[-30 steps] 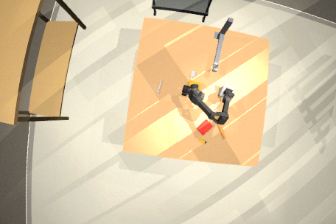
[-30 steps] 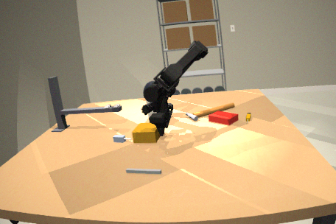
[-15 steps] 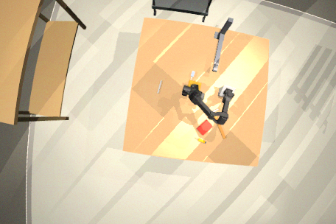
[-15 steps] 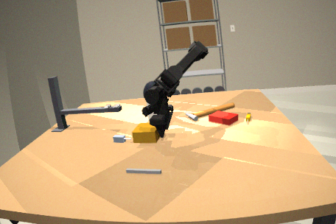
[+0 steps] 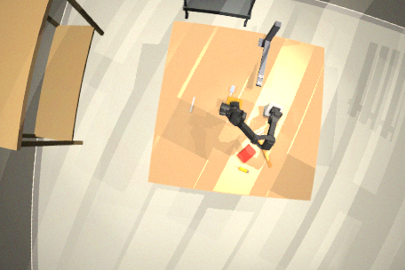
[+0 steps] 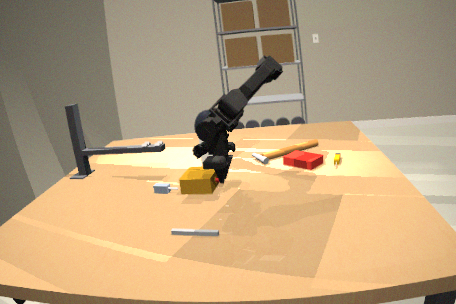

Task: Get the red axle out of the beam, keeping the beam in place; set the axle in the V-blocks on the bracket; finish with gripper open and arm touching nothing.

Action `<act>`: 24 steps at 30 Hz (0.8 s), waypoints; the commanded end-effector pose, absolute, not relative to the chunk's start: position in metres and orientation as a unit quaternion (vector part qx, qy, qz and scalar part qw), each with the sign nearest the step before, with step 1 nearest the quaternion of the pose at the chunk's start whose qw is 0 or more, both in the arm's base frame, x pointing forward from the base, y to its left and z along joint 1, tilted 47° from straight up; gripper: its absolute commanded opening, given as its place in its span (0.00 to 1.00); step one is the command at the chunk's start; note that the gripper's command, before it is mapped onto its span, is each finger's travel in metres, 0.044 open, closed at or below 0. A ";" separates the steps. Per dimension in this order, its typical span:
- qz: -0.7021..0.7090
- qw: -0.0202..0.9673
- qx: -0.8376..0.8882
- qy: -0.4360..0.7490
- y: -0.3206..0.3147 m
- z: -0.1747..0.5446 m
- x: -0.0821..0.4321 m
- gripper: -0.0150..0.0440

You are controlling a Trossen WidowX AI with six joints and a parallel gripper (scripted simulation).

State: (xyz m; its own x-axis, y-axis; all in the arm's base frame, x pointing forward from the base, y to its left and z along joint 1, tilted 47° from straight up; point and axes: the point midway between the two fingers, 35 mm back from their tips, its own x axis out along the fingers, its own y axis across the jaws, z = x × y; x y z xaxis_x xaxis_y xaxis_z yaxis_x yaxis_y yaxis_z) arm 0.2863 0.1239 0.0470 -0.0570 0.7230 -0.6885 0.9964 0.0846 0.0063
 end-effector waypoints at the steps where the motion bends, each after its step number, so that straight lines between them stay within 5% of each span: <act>1: -0.248 0.275 0.629 0.683 0.124 0.047 0.286 0.33; 8: -0.248 0.275 0.629 0.683 0.124 0.047 0.286 0.25; 24: -0.249 0.275 0.629 0.683 0.136 0.060 0.288 0.25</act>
State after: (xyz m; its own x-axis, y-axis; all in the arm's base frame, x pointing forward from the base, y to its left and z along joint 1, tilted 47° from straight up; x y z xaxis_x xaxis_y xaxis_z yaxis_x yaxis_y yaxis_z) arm 0.2867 0.1303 0.0537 -0.0579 0.7200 -0.6915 0.9969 0.0790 -0.0012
